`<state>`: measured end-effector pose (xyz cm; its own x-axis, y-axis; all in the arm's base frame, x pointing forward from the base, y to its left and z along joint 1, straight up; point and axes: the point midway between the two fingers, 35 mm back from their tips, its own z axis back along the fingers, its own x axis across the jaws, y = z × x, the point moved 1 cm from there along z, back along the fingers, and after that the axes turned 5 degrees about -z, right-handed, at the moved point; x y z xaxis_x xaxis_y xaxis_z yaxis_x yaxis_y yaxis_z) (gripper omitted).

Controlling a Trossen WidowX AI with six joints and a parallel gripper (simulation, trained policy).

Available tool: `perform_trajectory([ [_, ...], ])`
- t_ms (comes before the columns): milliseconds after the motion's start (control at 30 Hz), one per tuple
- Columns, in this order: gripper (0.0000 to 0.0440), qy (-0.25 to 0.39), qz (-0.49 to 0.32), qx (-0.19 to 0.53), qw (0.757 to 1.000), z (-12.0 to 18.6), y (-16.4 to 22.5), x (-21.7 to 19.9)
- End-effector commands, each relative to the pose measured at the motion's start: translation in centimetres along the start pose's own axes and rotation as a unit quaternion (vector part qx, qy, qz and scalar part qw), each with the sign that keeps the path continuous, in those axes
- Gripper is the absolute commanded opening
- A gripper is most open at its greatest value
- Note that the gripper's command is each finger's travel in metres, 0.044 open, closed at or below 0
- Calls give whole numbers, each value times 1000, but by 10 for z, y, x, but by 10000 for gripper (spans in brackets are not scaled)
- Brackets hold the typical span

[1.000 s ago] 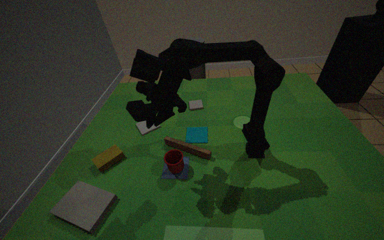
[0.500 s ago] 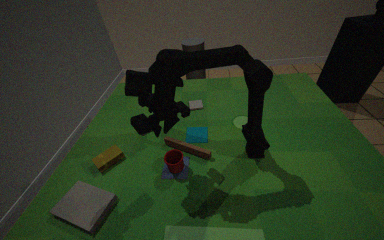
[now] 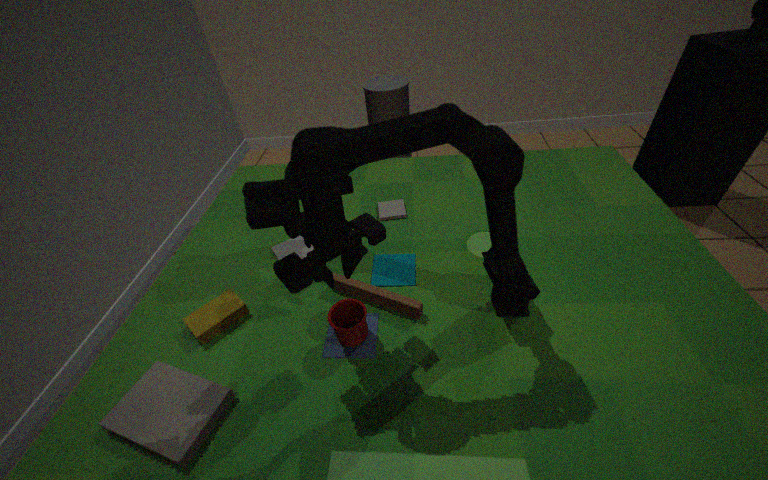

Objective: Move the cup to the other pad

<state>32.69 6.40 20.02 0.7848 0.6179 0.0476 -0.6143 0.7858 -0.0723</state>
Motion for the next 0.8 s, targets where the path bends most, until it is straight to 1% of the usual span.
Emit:
perform_trajectory([
  [0, 153, 25, -4, 6, 1000, -12, 2, -4],
  [400, 170, 77, -11, 17, 997, -50, 7, -11],
  [767, 179, 104, -3, 24, 994, -86, 12, -17],
])
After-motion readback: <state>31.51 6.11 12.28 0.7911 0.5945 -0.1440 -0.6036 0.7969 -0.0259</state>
